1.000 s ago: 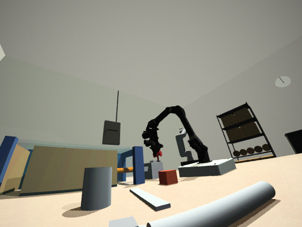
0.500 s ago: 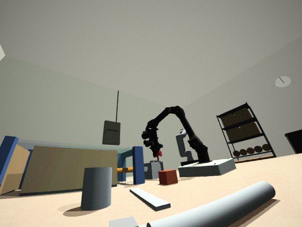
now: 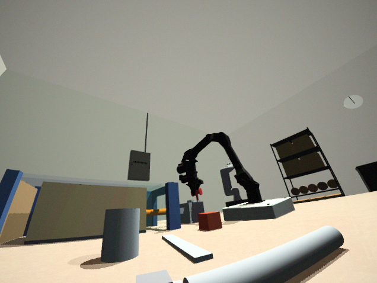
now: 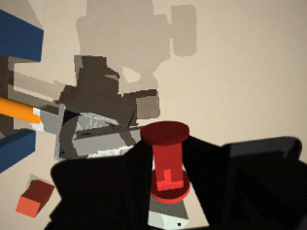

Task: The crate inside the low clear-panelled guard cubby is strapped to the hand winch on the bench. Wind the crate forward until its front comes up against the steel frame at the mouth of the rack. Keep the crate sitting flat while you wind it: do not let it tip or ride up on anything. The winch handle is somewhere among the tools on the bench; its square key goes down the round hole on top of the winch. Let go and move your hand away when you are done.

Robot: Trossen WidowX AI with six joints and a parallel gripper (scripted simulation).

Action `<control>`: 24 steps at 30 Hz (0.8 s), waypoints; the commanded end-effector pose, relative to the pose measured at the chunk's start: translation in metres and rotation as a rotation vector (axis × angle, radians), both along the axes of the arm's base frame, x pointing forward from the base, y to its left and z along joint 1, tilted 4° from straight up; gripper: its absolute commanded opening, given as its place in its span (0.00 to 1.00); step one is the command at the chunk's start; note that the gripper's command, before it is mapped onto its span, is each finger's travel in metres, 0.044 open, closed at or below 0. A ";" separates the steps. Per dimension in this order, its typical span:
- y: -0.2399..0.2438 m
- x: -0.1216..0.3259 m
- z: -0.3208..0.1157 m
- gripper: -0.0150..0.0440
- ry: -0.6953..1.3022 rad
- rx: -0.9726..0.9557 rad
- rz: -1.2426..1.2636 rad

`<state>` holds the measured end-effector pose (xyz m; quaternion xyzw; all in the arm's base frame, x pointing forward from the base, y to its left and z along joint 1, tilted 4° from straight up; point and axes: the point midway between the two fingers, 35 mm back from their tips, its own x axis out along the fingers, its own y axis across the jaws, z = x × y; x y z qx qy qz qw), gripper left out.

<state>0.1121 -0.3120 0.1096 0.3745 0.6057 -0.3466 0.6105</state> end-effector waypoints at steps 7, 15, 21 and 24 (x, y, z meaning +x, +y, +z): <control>-0.011 0.016 -0.011 0.25 -0.034 -0.018 0.017; -0.011 0.016 -0.011 0.25 -0.034 -0.018 0.017; -0.016 0.022 -0.011 0.25 -0.035 -0.018 0.017; -0.017 0.025 -0.010 0.25 -0.035 -0.018 0.017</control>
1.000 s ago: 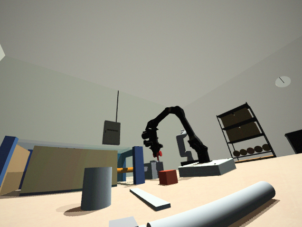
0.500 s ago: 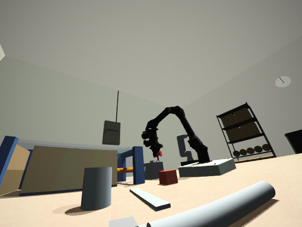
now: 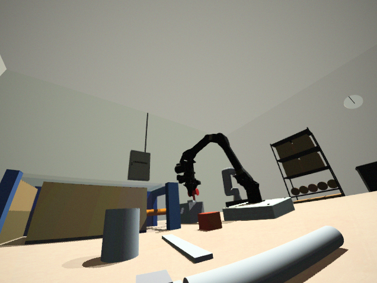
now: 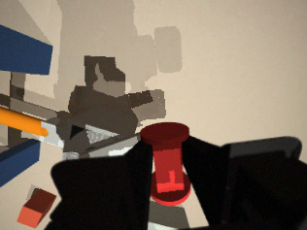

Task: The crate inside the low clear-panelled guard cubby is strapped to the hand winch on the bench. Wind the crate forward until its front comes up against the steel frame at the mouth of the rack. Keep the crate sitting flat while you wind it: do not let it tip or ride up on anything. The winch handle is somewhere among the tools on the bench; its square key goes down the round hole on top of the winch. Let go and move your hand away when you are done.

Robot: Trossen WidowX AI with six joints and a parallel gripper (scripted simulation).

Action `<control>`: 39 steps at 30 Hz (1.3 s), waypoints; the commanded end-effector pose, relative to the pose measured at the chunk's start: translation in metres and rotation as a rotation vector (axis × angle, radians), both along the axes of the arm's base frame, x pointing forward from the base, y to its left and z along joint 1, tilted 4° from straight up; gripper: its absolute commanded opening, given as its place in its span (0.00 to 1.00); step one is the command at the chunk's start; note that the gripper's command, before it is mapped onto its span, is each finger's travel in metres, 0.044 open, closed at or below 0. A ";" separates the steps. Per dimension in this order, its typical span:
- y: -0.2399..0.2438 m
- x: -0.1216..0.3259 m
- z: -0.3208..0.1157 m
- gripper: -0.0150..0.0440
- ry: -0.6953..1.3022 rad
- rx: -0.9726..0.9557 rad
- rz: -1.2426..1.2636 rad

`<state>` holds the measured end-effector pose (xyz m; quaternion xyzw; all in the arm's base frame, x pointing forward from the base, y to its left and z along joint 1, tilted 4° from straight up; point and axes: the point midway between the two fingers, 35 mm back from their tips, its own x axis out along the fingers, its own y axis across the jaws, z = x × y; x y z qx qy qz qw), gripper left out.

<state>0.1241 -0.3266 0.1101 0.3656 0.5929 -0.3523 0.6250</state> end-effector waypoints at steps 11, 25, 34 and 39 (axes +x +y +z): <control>-0.009 0.024 -0.010 0.25 -0.013 0.018 0.013; -0.015 0.039 -0.009 0.25 -0.014 0.018 0.013; -0.017 0.049 -0.008 0.25 -0.015 0.018 0.013; -0.018 0.055 -0.008 0.25 -0.016 0.018 0.013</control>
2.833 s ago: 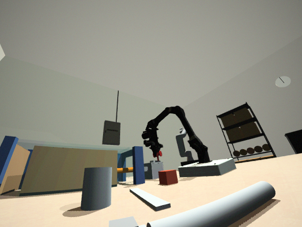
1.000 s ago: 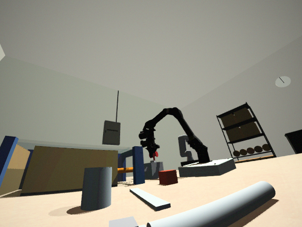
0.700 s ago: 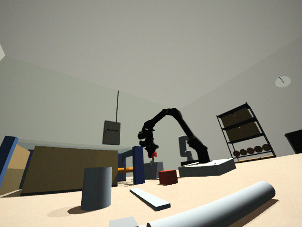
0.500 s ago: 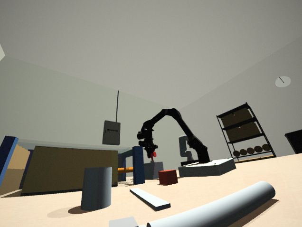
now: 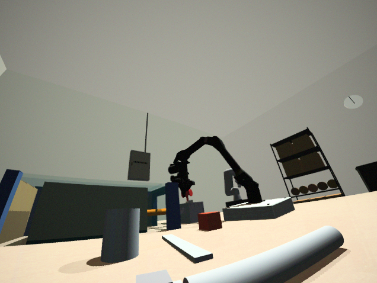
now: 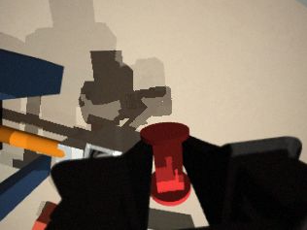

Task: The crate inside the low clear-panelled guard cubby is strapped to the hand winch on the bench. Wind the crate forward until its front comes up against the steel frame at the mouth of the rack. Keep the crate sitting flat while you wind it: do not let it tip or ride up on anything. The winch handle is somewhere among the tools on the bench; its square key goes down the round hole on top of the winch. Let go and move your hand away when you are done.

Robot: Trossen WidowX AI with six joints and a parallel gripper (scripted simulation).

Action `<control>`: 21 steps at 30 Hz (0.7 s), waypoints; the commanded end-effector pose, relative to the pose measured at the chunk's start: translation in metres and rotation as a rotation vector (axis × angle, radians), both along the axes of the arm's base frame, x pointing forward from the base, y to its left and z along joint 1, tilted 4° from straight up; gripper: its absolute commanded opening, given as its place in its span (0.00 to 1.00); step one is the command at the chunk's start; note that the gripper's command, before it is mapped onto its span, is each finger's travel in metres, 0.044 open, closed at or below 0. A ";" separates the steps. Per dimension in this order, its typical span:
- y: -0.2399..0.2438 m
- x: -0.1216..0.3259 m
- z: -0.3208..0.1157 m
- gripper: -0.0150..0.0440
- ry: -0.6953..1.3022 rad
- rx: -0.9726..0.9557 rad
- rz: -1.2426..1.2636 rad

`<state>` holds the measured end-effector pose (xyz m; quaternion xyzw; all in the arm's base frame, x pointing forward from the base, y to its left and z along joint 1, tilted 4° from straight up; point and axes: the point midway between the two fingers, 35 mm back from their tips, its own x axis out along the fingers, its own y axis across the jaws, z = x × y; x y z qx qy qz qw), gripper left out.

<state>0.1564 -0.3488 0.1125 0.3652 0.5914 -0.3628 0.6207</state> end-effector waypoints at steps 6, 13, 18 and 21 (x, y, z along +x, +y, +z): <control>0.004 0.030 -0.009 0.25 -0.028 0.028 0.030; 0.004 0.037 -0.009 0.25 -0.028 0.028 0.030; 0.004 0.043 -0.008 0.25 -0.029 0.028 0.030; 0.004 0.047 -0.008 0.25 -0.029 0.028 0.030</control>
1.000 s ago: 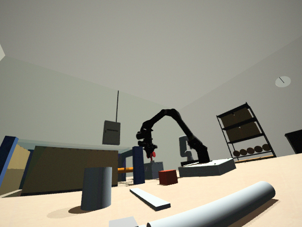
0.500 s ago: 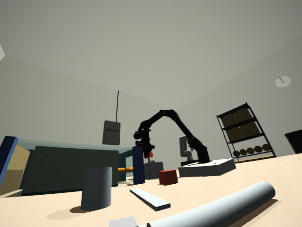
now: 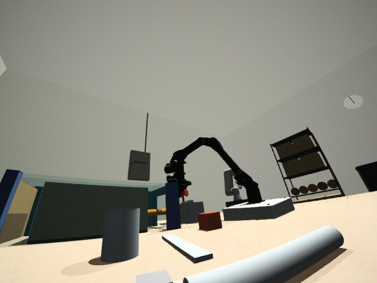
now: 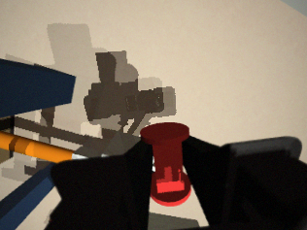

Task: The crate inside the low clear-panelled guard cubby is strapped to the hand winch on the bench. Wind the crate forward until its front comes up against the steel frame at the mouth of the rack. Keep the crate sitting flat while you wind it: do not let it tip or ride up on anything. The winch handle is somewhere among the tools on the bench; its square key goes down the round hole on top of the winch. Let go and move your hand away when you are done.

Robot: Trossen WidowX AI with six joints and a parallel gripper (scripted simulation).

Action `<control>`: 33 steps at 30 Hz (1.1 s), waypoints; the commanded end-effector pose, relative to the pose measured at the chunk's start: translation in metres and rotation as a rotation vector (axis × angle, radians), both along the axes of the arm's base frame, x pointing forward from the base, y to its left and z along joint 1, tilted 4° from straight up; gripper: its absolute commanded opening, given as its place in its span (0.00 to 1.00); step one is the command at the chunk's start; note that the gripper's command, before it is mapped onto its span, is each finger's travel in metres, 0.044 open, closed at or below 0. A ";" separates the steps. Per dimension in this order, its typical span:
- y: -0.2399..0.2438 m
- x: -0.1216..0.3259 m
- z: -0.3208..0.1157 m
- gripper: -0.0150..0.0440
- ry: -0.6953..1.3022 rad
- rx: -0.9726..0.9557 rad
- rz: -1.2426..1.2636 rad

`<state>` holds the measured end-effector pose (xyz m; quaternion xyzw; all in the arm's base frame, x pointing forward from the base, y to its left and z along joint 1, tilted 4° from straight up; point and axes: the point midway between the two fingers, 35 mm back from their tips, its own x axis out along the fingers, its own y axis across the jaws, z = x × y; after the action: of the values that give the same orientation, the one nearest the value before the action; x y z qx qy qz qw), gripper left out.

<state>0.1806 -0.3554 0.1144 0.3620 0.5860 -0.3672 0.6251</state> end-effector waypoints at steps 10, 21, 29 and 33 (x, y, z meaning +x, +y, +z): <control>0.013 0.032 -0.009 0.25 -0.024 0.045 0.033; 0.014 0.038 -0.009 0.25 -0.024 0.045 0.033; 0.015 0.041 -0.009 0.25 -0.024 0.045 0.033; 0.015 0.042 -0.009 0.25 -0.025 0.045 0.033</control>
<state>0.1978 -0.3562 0.1153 0.3621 0.5842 -0.3740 0.6226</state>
